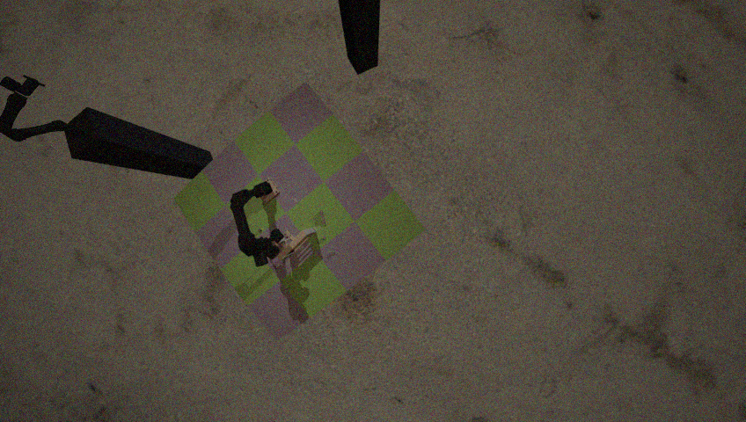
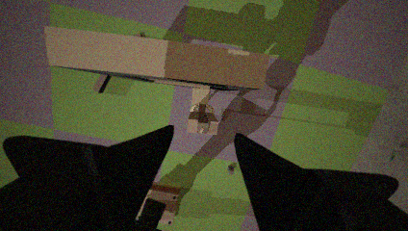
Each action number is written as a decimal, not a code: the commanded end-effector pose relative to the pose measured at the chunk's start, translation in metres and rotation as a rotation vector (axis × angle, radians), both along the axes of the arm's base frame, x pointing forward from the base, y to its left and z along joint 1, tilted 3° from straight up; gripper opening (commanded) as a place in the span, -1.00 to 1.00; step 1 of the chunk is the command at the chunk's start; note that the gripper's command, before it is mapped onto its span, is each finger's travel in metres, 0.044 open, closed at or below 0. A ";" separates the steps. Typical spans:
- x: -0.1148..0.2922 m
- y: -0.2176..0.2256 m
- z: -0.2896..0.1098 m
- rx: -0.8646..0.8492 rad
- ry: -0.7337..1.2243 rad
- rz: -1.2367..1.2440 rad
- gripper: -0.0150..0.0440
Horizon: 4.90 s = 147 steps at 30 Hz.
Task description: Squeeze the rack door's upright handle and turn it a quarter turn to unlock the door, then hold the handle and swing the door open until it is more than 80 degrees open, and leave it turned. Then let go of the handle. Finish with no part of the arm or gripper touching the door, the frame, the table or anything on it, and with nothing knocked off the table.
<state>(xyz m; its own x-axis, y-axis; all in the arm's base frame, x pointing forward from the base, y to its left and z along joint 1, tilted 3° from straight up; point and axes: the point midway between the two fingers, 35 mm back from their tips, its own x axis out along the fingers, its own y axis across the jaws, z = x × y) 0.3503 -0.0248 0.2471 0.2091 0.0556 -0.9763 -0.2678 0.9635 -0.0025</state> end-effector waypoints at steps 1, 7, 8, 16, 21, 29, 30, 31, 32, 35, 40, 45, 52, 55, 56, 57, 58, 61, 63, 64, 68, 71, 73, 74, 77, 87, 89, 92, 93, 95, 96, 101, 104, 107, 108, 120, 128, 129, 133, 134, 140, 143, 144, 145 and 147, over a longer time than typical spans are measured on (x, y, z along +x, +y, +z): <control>-0.001 0.000 -0.003 0.009 0.041 0.010 0.50; 0.000 0.000 -0.007 0.008 0.048 0.010 0.50; 0.000 0.000 -0.009 0.007 0.050 0.010 0.50; 0.002 0.001 -0.022 0.003 0.071 0.012 0.50; 0.004 0.001 -0.030 0.000 0.084 0.013 0.50; 0.005 0.002 -0.042 -0.005 0.105 0.015 0.50; 0.005 0.002 -0.044 -0.006 0.108 0.016 0.50; 0.005 0.002 -0.046 -0.006 0.111 0.016 0.50; 0.006 0.002 -0.047 -0.007 0.113 0.016 0.50; 0.006 0.002 -0.052 -0.009 0.121 0.017 0.50; 0.006 0.003 -0.060 -0.012 0.134 0.019 0.50; 0.006 0.003 -0.068 -0.015 0.147 0.020 0.50; 0.006 0.004 -0.072 -0.017 0.154 0.021 0.23; 0.006 0.004 -0.072 -0.017 0.154 0.021 -0.04; 0.006 0.004 -0.072 -0.017 0.154 0.021 -0.12; 0.006 0.004 -0.072 -0.017 0.154 0.021 -0.15; 0.006 0.004 -0.072 -0.017 0.154 0.021 -0.17; 0.006 0.004 -0.072 -0.017 0.154 0.021 -0.24; 0.006 0.004 -0.072 -0.017 0.154 0.021 -0.28; 0.006 0.004 -0.072 -0.017 0.154 0.021 -0.31; 0.006 0.004 -0.072 -0.017 0.154 0.021 -0.40; 0.006 0.004 -0.072 -0.017 0.154 0.021 -0.42; 0.006 0.004 -0.072 -0.016 0.154 0.013 -0.42; 0.006 0.004 -0.072 -0.012 0.156 -0.011 -0.42; 0.006 0.004 -0.072 0.006 0.162 -0.149 -0.42; 0.006 0.004 -0.072 0.072 0.181 -0.638 -0.42; 0.006 0.004 -0.072 0.085 0.184 -0.735 -0.42; 0.006 0.004 -0.072 0.105 0.188 -0.882 -0.42; 0.006 0.004 -0.072 0.112 0.189 -0.931 -0.42; 0.006 0.004 -0.072 0.125 0.191 -1.029 -0.42; 0.006 0.004 -0.072 0.132 0.192 -1.077 -0.42; 0.006 0.004 -0.072 0.166 0.196 -1.322 -0.42; 0.006 0.004 -0.072 0.186 0.198 -1.469 -0.42; 0.006 0.004 -0.072 0.206 0.199 -1.615 -0.42; 0.006 0.004 -0.072 0.213 0.199 -1.664 -0.42; 0.006 0.004 -0.072 0.243 0.198 -1.883 -0.42; 0.006 0.004 -0.072 0.243 0.198 -1.883 -0.33; 0.006 0.004 -0.072 0.243 0.198 -1.883 -0.24; 0.006 0.004 -0.072 0.243 0.198 -1.883 0.11; 0.006 0.004 -0.072 0.243 0.198 -1.883 0.20; 0.006 0.004 -0.072 0.239 0.198 -1.851 0.50; 0.006 0.004 -0.072 0.219 0.199 -1.712 0.50; 0.006 0.004 -0.072 0.213 0.199 -1.663 0.50; 0.006 0.004 -0.072 0.206 0.199 -1.613 0.50; 0.006 0.004 -0.072 0.192 0.198 -1.515 0.50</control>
